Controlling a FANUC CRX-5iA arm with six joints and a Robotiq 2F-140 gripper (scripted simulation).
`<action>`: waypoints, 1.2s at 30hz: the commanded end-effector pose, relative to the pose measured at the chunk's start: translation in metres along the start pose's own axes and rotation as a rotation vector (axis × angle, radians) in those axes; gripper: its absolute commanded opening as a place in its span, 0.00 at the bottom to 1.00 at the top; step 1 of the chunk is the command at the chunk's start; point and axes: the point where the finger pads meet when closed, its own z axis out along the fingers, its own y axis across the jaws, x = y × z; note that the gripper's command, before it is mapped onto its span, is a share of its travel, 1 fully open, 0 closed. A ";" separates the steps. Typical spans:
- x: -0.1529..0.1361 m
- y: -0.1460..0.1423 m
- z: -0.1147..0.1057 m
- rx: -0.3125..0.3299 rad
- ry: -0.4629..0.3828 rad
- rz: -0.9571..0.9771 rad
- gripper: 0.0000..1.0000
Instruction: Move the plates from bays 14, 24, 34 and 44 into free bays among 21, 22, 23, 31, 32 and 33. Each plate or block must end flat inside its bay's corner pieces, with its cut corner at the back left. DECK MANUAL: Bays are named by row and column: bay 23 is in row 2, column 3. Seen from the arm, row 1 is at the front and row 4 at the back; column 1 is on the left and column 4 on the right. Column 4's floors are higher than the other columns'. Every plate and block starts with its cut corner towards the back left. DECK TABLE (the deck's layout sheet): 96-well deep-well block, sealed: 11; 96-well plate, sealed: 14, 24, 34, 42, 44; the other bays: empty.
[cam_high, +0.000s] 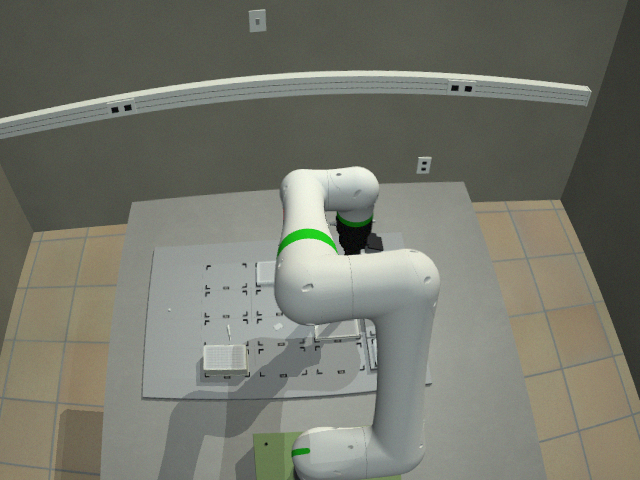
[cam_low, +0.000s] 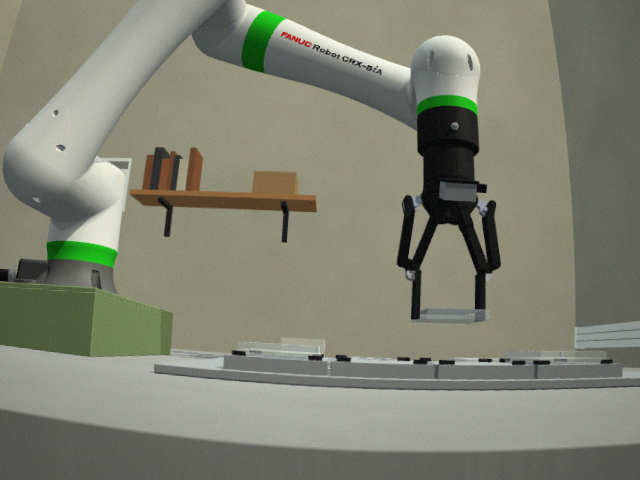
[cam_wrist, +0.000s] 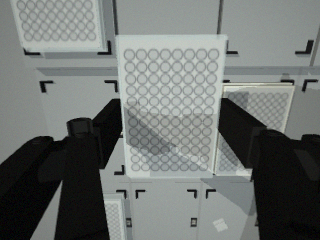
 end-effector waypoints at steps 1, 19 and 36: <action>-0.009 -0.001 -0.001 0.002 0.001 0.000 0.10; -0.052 -0.001 -0.001 0.003 0.001 0.000 0.10; -0.092 -0.001 -0.001 0.003 0.001 0.000 0.10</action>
